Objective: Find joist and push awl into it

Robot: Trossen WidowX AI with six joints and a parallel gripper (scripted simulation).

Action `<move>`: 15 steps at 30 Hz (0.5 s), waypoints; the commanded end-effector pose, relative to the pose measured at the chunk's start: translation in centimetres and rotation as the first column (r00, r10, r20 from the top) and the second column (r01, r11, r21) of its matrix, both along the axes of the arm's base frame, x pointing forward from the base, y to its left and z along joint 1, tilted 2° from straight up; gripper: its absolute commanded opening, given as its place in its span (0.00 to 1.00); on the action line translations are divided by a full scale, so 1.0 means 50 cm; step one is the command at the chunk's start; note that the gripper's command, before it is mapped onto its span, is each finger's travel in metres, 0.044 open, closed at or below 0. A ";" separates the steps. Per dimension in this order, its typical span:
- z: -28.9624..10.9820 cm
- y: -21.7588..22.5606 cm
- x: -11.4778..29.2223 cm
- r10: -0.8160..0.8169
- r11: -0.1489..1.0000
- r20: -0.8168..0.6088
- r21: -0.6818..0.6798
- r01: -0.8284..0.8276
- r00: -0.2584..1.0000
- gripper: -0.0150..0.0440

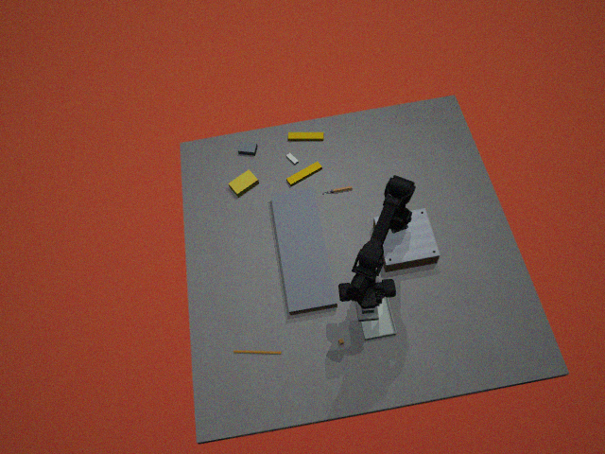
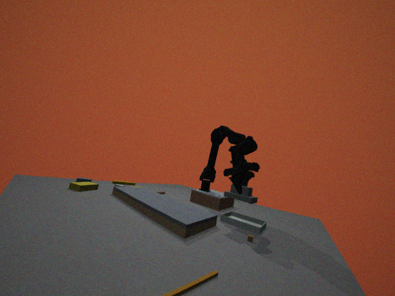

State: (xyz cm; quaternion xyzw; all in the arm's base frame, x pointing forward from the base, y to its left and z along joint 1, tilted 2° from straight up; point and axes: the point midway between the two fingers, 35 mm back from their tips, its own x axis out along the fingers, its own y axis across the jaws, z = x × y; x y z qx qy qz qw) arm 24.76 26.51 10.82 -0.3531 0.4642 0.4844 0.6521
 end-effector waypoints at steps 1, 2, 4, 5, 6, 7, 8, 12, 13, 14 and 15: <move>0.001 0.033 -0.046 0.074 0.997 0.009 0.005 -0.074 0.997 0.25; 0.001 0.039 -0.055 0.087 0.996 0.009 0.005 -0.087 0.996 0.25; 0.000 0.043 -0.062 0.099 0.995 0.010 0.006 -0.099 0.995 0.25; 0.000 0.043 -0.062 0.099 0.995 0.010 0.006 -0.099 0.995 0.25; 0.000 0.043 -0.062 0.099 0.995 0.010 0.006 -0.099 0.995 0.25; -0.002 0.044 -0.062 0.099 0.995 0.010 0.006 -0.099 0.995 0.25; -0.004 0.044 -0.062 0.099 0.995 0.010 0.006 -0.099 0.995 0.25; -0.019 0.046 -0.060 0.099 0.995 0.010 0.006 -0.099 0.995 0.25; -0.023 0.047 -0.060 0.099 0.995 0.010 0.006 -0.099 0.995 0.25; -0.027 0.047 -0.059 0.099 0.995 0.010 0.006 -0.099 0.995 0.25; -0.032 0.048 -0.059 0.099 0.995 0.010 0.006 -0.099 0.995 0.25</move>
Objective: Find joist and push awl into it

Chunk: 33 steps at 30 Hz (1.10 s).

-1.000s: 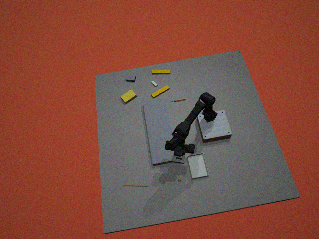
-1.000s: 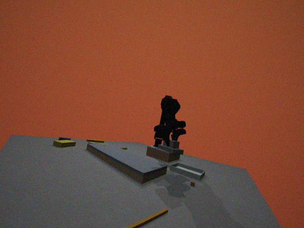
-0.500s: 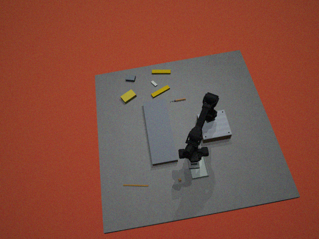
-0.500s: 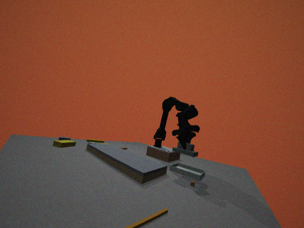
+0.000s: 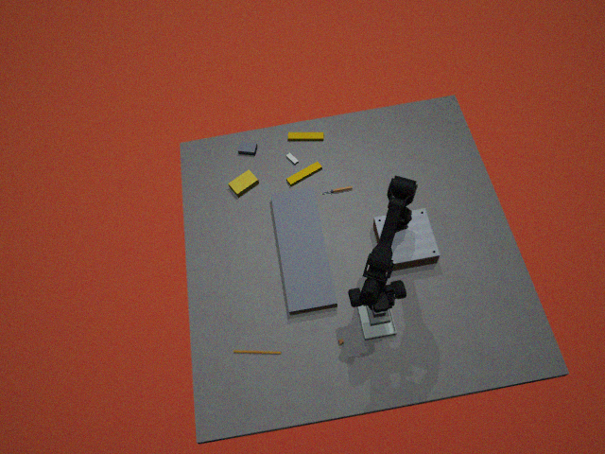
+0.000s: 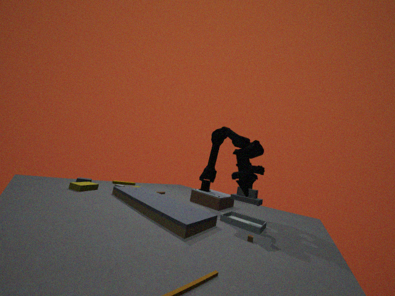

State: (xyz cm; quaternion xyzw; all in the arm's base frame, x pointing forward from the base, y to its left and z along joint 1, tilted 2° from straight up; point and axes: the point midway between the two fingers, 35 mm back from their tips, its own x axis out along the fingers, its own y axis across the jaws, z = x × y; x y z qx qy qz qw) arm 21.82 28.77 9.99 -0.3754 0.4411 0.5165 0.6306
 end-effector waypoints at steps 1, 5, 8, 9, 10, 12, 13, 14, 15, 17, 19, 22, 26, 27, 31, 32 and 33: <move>-0.019 0.003 0.000 -0.001 1.000 0.000 -0.002 0.001 1.000 0.25; -0.037 0.005 0.002 -0.001 1.000 0.000 -0.002 0.001 1.000 0.25; -0.050 0.006 0.002 -0.001 1.000 0.000 -0.002 0.001 1.000 0.25; -0.054 0.007 0.003 -0.001 1.000 0.000 -0.002 0.001 1.000 0.25; -0.058 0.007 0.003 -0.001 1.000 0.000 -0.002 0.001 1.000 0.25; -0.067 0.007 0.003 -0.001 1.000 0.000 -0.002 0.001 1.000 0.25; -0.071 0.008 0.003 -0.001 1.000 0.000 -0.002 0.001 1.000 0.25; -0.076 0.008 0.003 -0.001 1.000 0.000 -0.002 0.001 1.000 0.25; -0.080 0.008 0.003 -0.001 1.000 0.000 -0.002 0.001 1.000 0.25; -0.088 0.008 0.003 -0.001 1.000 0.000 -0.002 0.001 1.000 0.25; -0.097 0.008 0.003 -0.001 1.000 0.000 -0.002 0.001 1.000 0.25; -0.110 0.008 0.003 -0.001 1.000 0.000 -0.002 0.001 1.000 0.25; -0.126 0.008 0.003 -0.001 1.000 0.000 -0.002 0.001 1.000 0.25; -0.131 0.008 0.002 -0.001 1.000 0.000 -0.002 0.001 1.000 0.25; -0.147 0.007 0.001 -0.001 1.000 0.000 -0.002 0.001 1.000 0.25; -0.151 0.007 0.001 -0.001 1.000 0.000 -0.002 0.001 1.000 0.25; -0.151 0.007 0.001 -0.001 1.000 0.000 -0.002 0.001 1.000 0.25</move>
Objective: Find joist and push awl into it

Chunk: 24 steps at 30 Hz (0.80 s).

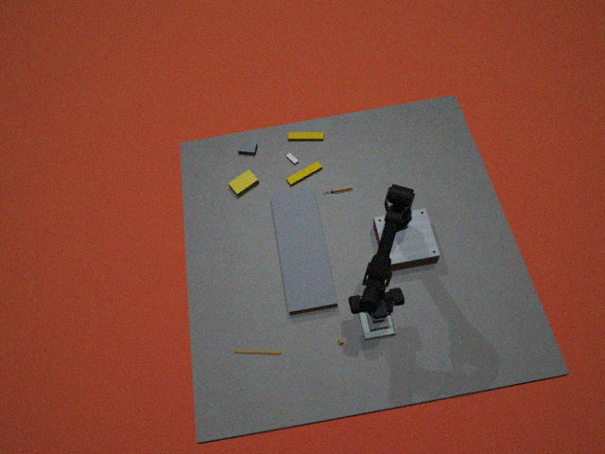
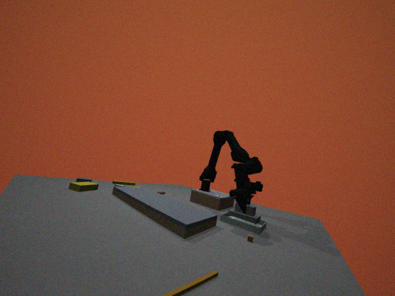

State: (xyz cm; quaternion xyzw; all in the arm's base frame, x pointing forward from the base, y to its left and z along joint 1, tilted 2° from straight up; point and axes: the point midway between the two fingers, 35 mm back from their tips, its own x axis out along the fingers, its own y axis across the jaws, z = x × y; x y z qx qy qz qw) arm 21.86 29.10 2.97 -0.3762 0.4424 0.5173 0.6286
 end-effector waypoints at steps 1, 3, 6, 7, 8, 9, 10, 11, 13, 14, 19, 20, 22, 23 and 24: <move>-0.012 0.000 0.000 -0.004 1.000 0.003 0.001 0.004 1.000 0.25; -0.015 0.000 0.001 -0.004 1.000 0.003 0.001 0.004 1.000 0.25; -0.023 0.001 0.001 -0.004 1.000 0.003 0.001 0.004 1.000 0.25; -0.027 0.001 0.001 -0.004 1.000 0.003 0.001 0.004 1.000 0.25; -0.030 0.001 0.001 -0.004 1.000 0.003 0.001 0.004 1.000 0.25; -0.033 0.001 0.001 -0.004 1.000 0.003 0.001 0.004 1.000 0.25; -0.036 0.001 0.001 -0.004 1.000 0.003 0.001 0.004 1.000 0.25; -0.040 0.001 0.001 -0.004 1.000 0.003 0.001 0.004 1.000 0.25; -0.044 0.001 0.001 -0.004 1.000 0.003 0.001 0.004 1.000 0.25; -0.044 0.001 0.001 -0.004 1.000 0.003 0.001 0.004 1.000 0.25; -0.041 0.000 -0.001 0.000 1.000 -0.001 -0.002 0.000 1.000 0.39; -0.041 0.000 -0.001 0.000 1.000 -0.001 -0.002 0.000 1.000 0.43; -0.041 0.000 -0.001 0.000 1.000 -0.001 -0.002 0.000 1.000 0.52; -0.041 0.000 -0.001 0.000 1.000 -0.001 -0.002 0.000 1.000 0.57; -0.041 0.000 -0.001 0.000 1.000 -0.001 -0.002 0.000 1.000 0.61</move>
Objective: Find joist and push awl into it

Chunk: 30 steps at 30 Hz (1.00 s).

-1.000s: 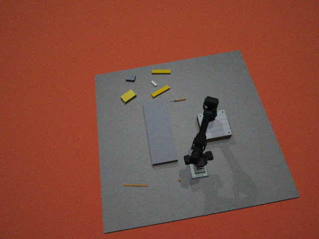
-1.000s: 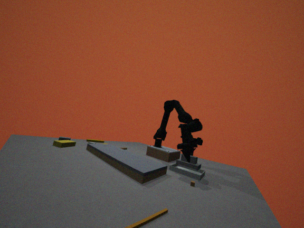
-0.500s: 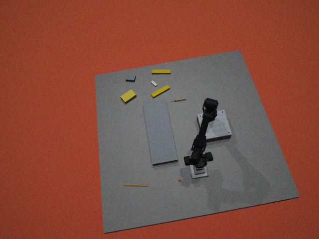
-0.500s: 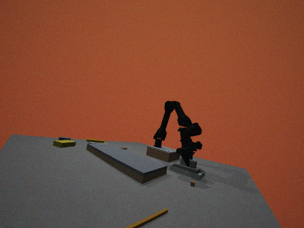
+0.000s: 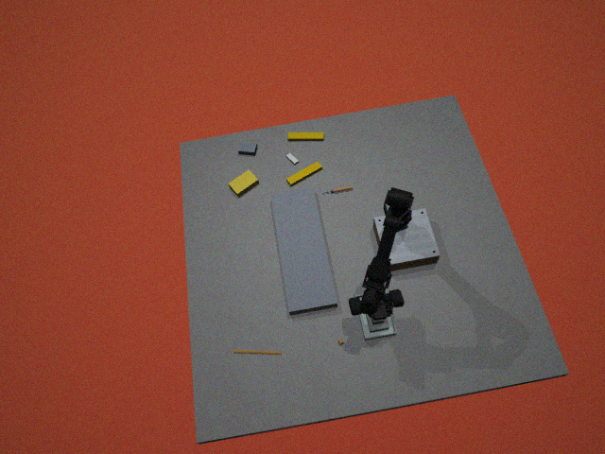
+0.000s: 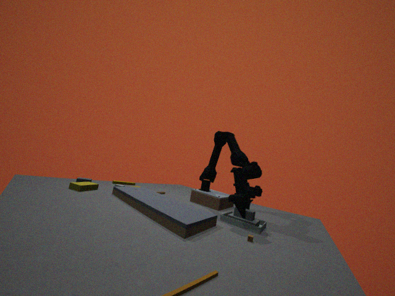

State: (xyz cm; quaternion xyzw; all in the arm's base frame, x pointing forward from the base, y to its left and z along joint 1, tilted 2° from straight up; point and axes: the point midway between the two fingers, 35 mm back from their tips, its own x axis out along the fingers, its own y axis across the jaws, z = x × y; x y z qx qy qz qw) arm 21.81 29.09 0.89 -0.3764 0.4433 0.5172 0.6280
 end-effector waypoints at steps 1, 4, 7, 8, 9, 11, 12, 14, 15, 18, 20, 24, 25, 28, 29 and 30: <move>0.000 0.000 0.000 0.000 1.000 0.000 0.000 0.000 1.000 0.65; 0.000 0.000 0.000 0.000 1.000 0.000 0.000 0.000 1.000 0.79; 0.034 0.002 0.003 0.000 1.000 0.000 0.000 0.000 1.000 0.92; 0.053 0.003 0.003 0.000 1.000 0.000 0.001 0.000 1.000 0.97; 0.076 0.003 0.004 0.000 1.000 0.000 0.001 0.000 1.000 1.00; 0.136 -0.001 0.001 0.000 1.000 0.001 0.001 0.000 1.000 1.00; 0.167 -0.005 -0.002 0.000 1.000 0.001 0.001 0.000 1.000 1.00; 0.192 -0.009 -0.005 0.000 1.000 0.001 0.001 0.000 1.000 1.00; 0.192 -0.009 -0.005 0.000 1.000 0.001 0.001 0.000 1.000 1.00; 0.157 -0.008 0.011 -0.018 1.000 0.009 0.008 0.018 1.000 1.00; 0.152 -0.035 0.036 -0.064 0.998 0.008 -0.004 0.064 0.998 1.00; 0.132 -0.144 0.114 -0.233 0.971 0.004 -0.047 0.233 0.972 1.00; 0.126 -0.176 0.131 -0.278 0.959 0.002 -0.059 0.278 0.960 1.00; 0.113 -0.263 0.168 -0.392 0.916 0.000 -0.089 0.391 0.920 1.00; 0.109 -0.294 0.179 -0.425 0.901 0.000 -0.099 0.423 0.905 1.00; 0.106 -0.325 0.189 -0.456 0.885 0.001 -0.107 0.454 0.890 1.00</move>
